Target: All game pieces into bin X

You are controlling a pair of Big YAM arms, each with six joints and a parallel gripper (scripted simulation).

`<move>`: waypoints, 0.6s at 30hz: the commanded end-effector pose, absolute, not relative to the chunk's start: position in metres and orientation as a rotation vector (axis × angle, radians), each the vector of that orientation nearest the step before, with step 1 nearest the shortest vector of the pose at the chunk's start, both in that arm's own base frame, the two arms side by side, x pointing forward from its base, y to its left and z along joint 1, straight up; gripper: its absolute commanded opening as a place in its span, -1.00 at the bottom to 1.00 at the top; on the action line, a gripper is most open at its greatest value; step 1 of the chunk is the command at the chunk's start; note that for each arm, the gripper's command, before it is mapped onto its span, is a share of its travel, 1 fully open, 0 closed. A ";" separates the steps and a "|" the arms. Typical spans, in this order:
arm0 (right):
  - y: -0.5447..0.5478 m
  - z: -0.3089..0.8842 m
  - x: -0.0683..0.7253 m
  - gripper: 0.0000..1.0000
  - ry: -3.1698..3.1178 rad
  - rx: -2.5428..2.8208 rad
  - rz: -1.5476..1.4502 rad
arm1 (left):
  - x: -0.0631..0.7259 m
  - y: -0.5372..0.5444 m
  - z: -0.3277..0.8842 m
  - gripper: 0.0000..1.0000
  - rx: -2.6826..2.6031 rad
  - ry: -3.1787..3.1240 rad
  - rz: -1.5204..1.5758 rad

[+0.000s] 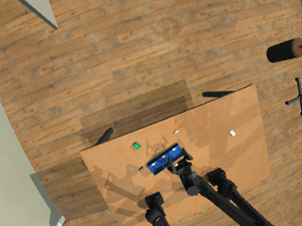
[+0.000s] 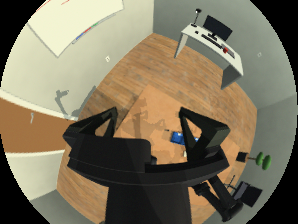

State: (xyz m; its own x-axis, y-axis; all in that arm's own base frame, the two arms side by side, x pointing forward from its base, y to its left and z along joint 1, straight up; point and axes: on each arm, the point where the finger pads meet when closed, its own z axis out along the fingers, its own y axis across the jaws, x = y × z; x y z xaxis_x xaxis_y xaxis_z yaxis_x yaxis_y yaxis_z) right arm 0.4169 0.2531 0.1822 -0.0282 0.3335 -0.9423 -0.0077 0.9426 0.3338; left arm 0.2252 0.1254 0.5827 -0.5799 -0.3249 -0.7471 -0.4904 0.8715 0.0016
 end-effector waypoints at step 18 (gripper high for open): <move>0.309 0.168 0.421 1.00 2.065 0.036 0.310 | 0.211 0.121 0.603 1.00 -0.587 2.192 0.279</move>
